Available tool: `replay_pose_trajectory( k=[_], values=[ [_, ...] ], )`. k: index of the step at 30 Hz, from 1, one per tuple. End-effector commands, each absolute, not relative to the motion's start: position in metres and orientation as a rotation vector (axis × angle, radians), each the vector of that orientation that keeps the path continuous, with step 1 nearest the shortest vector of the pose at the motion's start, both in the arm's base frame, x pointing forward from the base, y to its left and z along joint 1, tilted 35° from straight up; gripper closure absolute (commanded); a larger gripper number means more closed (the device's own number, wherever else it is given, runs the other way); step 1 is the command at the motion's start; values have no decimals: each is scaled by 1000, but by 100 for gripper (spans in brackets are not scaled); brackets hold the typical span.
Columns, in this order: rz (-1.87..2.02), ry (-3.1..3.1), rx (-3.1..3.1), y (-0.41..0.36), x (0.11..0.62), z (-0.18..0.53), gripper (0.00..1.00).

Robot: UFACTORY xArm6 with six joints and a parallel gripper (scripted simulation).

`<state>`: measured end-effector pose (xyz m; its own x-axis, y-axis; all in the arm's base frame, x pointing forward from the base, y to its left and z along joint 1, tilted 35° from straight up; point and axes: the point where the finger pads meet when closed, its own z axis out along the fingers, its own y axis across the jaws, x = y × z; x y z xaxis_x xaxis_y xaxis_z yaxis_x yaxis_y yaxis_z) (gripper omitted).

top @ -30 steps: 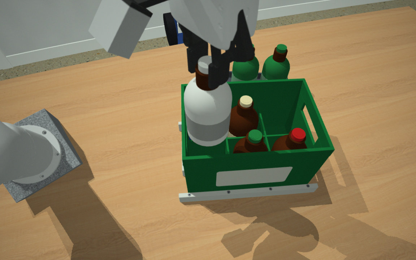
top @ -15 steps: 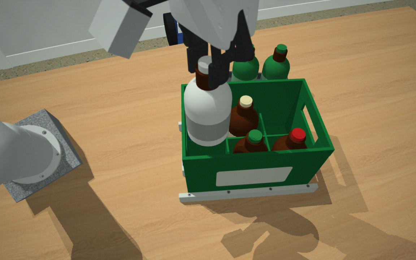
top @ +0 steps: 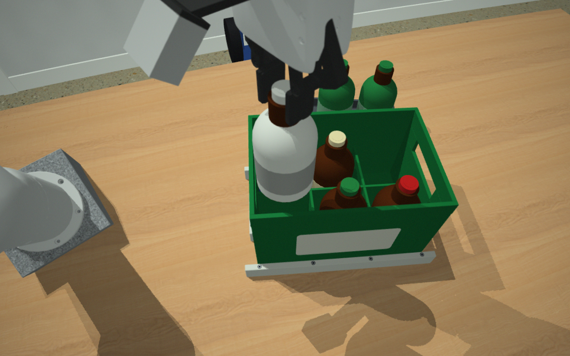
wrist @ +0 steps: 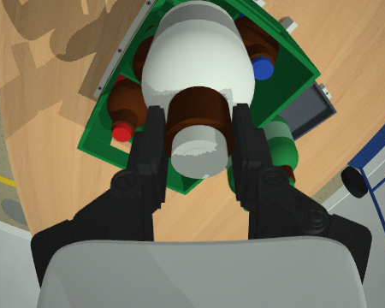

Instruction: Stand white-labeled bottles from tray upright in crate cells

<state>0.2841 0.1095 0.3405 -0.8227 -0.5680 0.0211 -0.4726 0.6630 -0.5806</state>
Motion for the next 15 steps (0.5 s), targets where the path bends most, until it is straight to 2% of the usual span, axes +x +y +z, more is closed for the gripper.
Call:
replay_pose_trajectory(
  k=[1, 15],
  values=[
    [-876, 2713, -855, 109, 285, 339, 100],
    [-876, 2713, -855, 102, 290, 328, 100]
  ],
)
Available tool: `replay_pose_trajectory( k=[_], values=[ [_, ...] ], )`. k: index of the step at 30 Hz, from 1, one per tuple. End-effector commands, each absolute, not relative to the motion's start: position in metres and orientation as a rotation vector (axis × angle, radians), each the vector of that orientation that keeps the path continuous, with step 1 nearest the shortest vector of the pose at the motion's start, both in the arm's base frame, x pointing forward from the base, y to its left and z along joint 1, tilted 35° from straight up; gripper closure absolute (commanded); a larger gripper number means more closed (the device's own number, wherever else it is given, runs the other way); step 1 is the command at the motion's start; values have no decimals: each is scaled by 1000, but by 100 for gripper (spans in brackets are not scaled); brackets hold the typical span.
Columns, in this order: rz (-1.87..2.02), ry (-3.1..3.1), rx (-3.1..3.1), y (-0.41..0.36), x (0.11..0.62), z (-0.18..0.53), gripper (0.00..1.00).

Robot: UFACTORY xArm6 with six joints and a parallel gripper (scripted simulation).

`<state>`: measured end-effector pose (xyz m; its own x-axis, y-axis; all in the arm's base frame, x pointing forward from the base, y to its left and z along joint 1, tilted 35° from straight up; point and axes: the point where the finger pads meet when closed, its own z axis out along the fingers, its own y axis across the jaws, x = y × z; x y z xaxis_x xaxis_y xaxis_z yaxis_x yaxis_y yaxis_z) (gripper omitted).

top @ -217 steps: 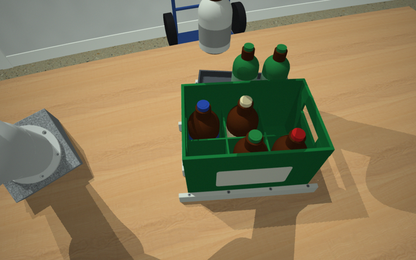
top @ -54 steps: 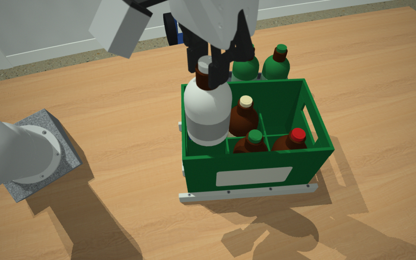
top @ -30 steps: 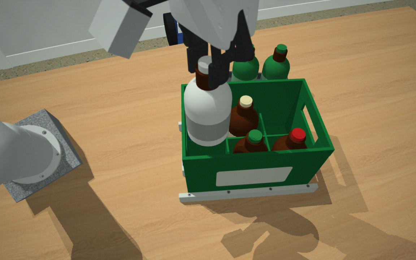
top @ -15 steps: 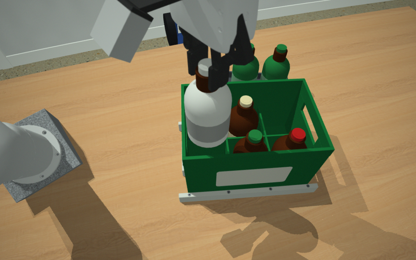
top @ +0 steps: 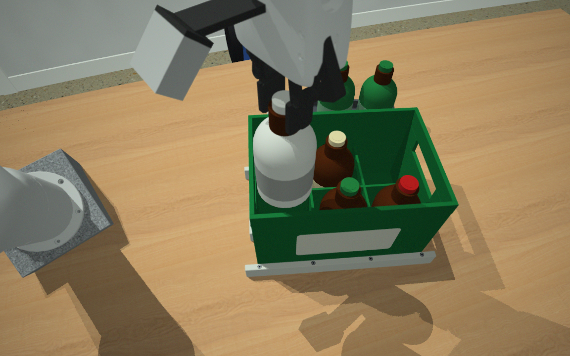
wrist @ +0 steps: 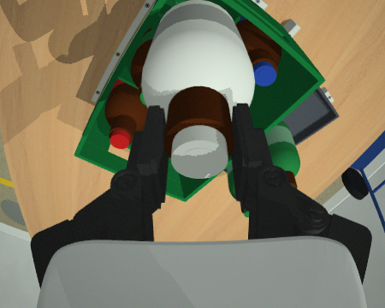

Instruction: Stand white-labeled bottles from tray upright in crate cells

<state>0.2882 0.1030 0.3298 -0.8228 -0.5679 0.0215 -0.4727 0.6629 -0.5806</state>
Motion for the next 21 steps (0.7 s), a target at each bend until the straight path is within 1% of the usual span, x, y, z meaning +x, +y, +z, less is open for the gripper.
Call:
replay_pose_trajectory(
  k=[1, 21],
  values=[
    [-876, 2713, -855, 101, 290, 327, 100],
    [-876, 2713, -855, 93, 295, 314, 100]
  ],
)
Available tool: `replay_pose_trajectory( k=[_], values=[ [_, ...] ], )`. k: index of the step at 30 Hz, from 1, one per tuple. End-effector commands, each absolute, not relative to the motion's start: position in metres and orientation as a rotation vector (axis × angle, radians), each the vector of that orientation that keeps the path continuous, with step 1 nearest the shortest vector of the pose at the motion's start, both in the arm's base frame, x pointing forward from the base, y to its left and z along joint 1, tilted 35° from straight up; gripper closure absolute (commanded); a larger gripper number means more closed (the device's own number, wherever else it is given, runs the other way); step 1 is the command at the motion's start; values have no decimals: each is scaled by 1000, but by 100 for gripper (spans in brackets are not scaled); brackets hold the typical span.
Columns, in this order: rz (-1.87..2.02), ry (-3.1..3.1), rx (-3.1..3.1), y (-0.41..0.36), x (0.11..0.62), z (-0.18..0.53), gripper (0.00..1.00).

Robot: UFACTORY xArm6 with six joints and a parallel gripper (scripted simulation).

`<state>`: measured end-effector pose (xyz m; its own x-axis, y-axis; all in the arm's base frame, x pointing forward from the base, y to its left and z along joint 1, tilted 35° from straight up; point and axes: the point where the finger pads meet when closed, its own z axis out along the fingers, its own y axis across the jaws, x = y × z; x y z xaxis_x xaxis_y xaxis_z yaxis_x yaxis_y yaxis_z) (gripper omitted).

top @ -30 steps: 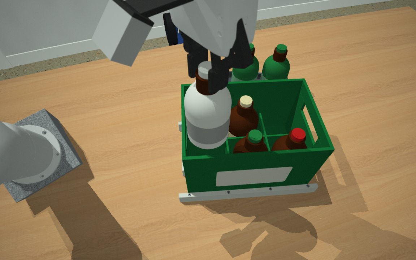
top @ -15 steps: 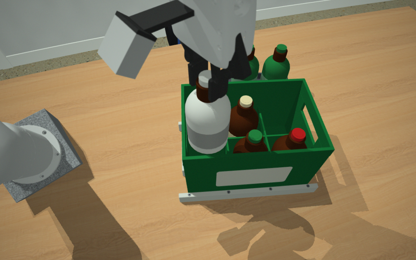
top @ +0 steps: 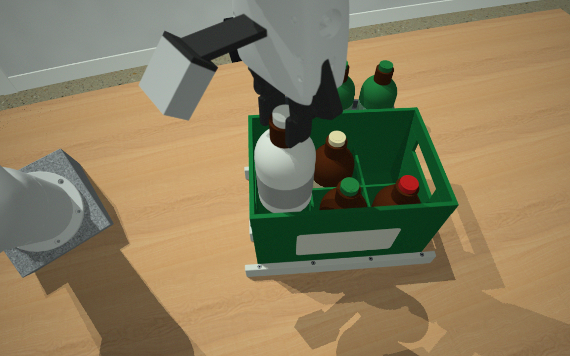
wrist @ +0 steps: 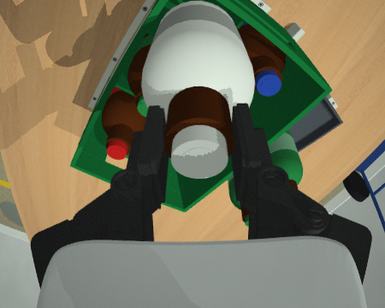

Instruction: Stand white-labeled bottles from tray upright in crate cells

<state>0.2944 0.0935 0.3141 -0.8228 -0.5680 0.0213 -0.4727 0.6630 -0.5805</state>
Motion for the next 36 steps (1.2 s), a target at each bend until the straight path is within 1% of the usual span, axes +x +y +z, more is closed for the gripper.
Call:
replay_pose_trajectory(
  k=[1, 36],
  values=[
    [-876, 2713, -855, 93, 295, 314, 100],
    [-876, 2713, -855, 92, 296, 311, 100]
  ],
)
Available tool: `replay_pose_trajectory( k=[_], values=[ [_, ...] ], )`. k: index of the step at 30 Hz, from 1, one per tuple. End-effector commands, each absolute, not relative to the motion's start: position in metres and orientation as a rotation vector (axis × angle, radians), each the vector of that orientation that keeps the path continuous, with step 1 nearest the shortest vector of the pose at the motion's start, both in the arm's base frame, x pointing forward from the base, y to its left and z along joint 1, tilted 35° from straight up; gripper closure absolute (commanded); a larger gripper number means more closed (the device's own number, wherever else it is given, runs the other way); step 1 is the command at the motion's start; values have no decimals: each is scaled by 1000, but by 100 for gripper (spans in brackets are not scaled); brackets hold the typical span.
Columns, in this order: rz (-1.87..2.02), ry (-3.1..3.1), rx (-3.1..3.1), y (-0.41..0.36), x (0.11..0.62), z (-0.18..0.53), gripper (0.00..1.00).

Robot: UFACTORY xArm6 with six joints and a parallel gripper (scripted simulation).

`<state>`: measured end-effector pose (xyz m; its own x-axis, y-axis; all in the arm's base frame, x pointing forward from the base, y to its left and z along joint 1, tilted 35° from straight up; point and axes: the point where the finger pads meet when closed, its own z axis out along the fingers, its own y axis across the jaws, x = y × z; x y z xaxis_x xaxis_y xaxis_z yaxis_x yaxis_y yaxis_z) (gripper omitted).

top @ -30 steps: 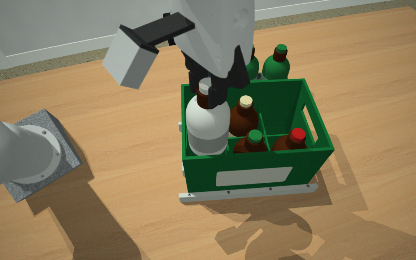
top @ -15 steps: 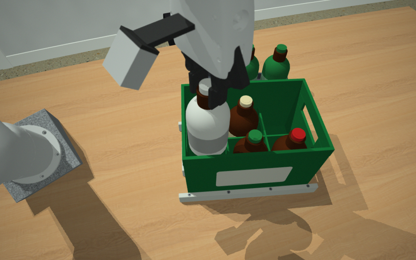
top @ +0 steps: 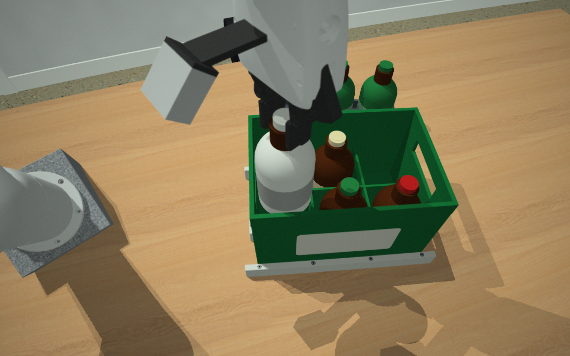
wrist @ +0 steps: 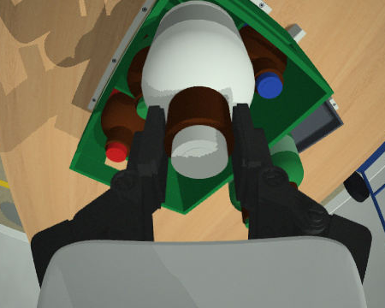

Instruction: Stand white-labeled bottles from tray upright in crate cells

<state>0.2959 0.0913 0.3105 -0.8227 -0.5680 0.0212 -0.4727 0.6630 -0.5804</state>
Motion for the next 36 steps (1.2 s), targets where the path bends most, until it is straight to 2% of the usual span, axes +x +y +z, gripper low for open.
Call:
replay_pose_trajectory(
  k=[1, 36],
  values=[
    [-876, 2713, -855, 92, 296, 311, 100],
    [-876, 2713, -855, 76, 307, 285, 100]
  ],
)
